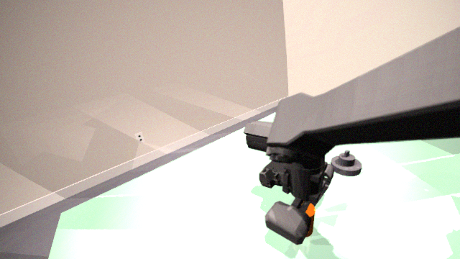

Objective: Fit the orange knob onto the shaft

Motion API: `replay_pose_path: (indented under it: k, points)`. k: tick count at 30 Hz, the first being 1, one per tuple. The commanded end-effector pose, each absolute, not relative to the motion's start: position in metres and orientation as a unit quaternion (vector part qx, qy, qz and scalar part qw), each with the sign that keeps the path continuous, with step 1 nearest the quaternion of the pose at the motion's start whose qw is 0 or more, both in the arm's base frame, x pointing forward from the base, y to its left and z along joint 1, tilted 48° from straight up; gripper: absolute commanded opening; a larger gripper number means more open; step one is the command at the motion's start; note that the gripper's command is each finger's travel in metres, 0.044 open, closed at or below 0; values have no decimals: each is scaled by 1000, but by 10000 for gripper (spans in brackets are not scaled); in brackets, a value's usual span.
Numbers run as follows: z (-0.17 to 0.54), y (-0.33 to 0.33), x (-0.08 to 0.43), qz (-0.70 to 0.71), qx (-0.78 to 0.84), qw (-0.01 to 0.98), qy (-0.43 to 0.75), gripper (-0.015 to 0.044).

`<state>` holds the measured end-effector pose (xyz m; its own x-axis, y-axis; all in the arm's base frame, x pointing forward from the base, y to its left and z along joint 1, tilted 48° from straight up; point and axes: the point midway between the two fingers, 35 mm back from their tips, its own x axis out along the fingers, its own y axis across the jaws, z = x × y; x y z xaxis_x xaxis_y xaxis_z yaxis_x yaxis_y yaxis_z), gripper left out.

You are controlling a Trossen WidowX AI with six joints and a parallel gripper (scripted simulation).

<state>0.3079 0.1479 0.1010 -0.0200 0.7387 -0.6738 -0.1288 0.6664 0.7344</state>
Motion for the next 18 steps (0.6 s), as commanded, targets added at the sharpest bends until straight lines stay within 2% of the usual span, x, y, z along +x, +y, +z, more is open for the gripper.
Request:
replay_pose_path:
  k: [1,4,14,18]
  points:
    - [97,152,307,330,243,656,634,440]
    - [96,154,306,330,243,656,634,440]
    - [96,154,306,330,243,656,634,177]
    - [96,154,306,330,243,656,634,151]
